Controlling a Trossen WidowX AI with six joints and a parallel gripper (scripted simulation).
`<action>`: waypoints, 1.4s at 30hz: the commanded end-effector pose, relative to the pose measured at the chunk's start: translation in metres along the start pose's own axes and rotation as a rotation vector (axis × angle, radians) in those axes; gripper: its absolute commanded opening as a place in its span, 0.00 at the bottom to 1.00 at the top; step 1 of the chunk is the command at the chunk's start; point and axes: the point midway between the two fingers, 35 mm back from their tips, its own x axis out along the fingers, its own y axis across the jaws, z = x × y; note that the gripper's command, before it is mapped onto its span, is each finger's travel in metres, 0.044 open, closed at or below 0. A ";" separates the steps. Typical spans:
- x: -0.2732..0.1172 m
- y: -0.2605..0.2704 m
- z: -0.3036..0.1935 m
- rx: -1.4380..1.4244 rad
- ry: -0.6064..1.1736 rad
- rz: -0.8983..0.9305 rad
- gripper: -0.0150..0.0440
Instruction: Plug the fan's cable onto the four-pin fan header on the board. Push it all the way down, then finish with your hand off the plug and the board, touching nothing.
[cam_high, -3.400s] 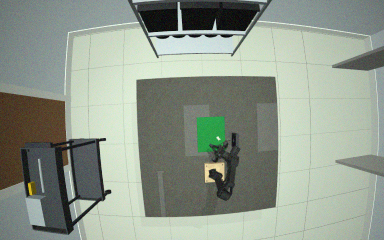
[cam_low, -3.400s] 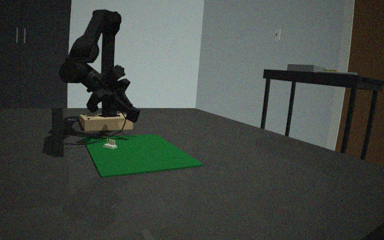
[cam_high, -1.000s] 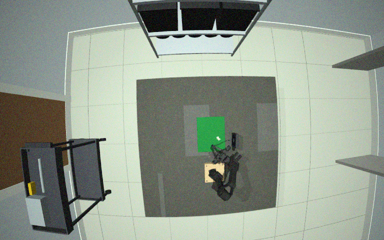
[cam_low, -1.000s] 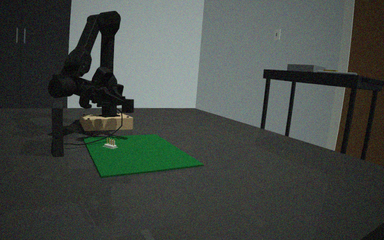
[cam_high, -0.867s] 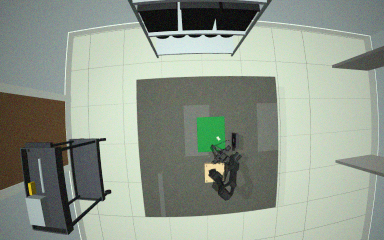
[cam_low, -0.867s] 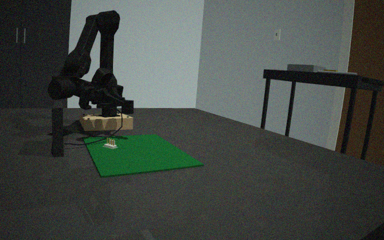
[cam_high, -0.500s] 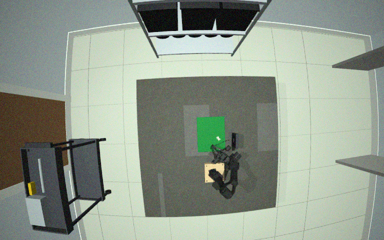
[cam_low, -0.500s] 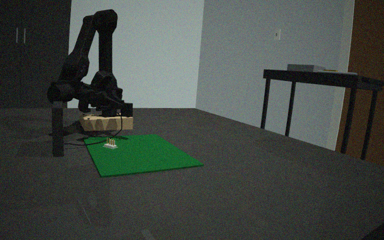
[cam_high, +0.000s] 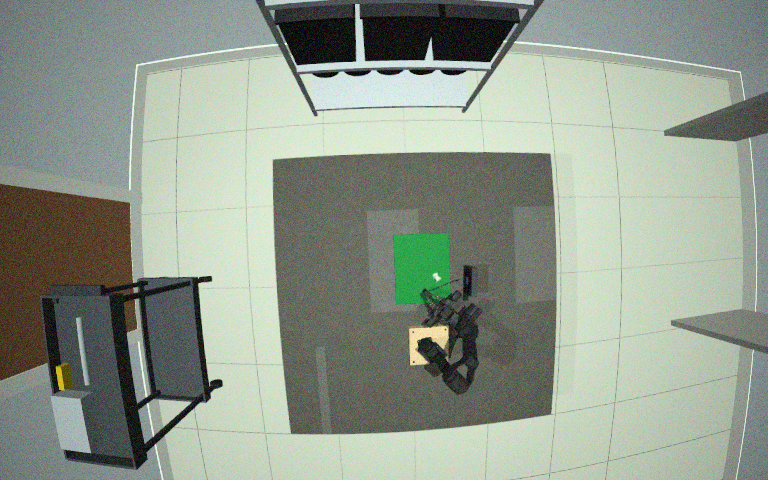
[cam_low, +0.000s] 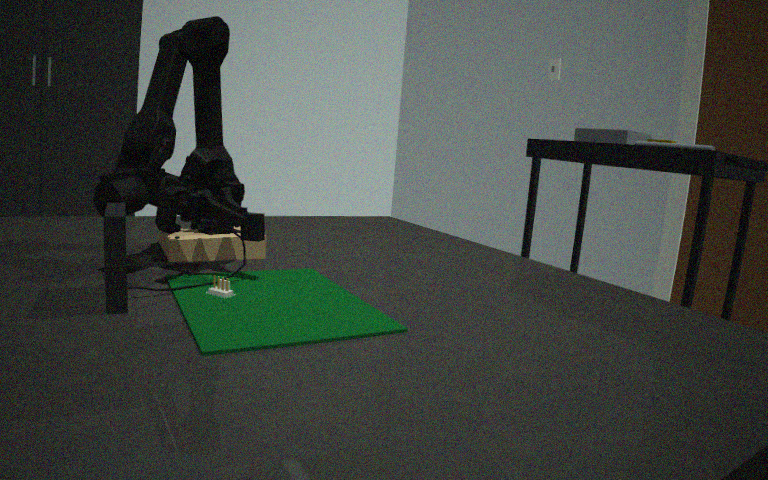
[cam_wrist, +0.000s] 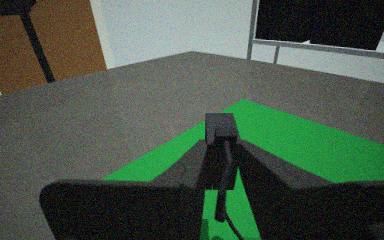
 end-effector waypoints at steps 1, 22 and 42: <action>0.001 0.000 -0.004 -0.006 0.004 0.000 0.25; 0.004 0.000 -0.021 -0.006 0.004 0.000 0.25; 0.007 0.000 -0.037 -0.006 0.004 0.000 0.25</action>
